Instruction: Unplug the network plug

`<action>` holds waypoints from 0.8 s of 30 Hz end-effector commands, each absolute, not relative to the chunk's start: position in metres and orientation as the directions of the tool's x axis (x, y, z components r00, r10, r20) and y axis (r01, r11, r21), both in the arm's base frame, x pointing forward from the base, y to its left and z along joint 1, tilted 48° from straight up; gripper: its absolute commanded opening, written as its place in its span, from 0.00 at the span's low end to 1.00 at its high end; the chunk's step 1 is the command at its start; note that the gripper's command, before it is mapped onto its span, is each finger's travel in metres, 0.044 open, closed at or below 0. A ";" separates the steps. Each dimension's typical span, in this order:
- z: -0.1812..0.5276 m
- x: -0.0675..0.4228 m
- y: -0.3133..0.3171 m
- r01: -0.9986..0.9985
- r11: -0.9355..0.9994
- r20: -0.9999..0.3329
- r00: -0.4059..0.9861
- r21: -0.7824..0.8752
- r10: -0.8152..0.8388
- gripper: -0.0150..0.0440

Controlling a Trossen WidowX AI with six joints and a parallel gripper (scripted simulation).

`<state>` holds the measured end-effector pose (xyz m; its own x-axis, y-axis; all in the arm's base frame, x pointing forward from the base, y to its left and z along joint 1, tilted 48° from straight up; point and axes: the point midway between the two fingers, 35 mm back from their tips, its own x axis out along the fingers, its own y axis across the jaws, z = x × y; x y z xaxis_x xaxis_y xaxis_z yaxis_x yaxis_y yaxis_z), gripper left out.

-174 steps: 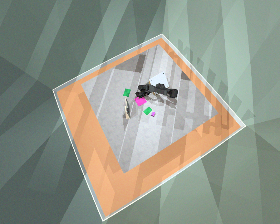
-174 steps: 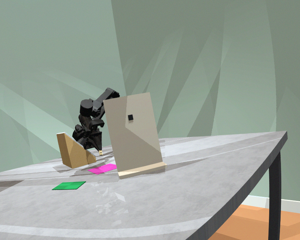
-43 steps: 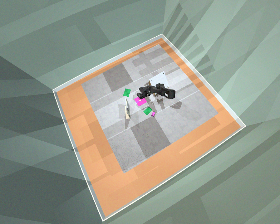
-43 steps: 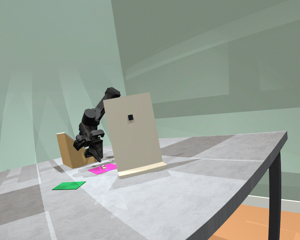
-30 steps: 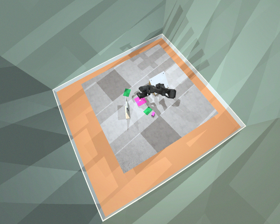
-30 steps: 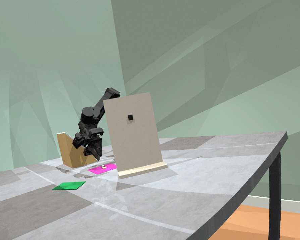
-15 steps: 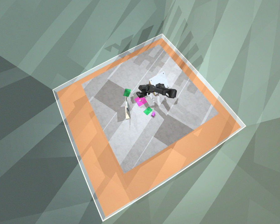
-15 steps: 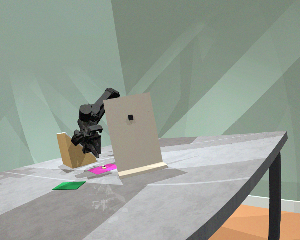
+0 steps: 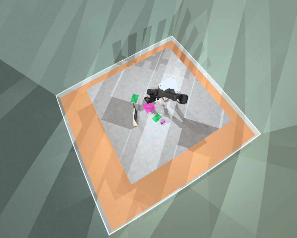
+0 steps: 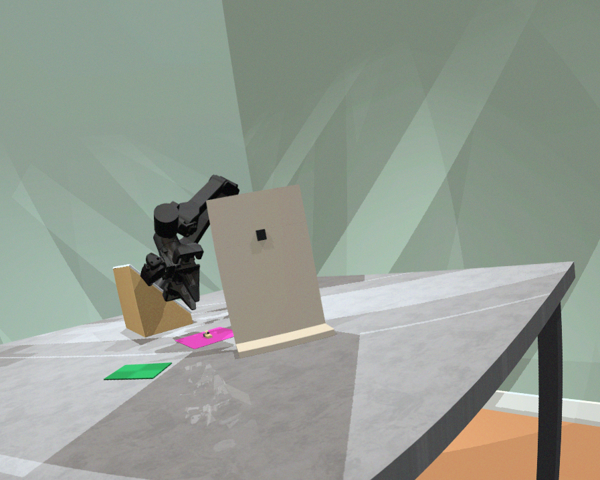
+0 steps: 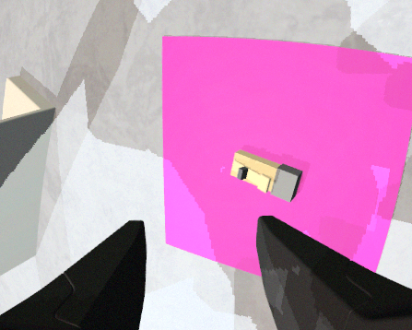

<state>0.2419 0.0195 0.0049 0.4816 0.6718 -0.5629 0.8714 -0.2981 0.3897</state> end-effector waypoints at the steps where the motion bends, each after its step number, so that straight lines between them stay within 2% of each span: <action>1: 0.010 0.243 0.016 0.867 -0.295 -0.559 0.486 0.401 0.671 0.52; 24: 0.027 0.243 -0.001 0.867 -0.296 -0.557 0.488 0.401 0.673 0.52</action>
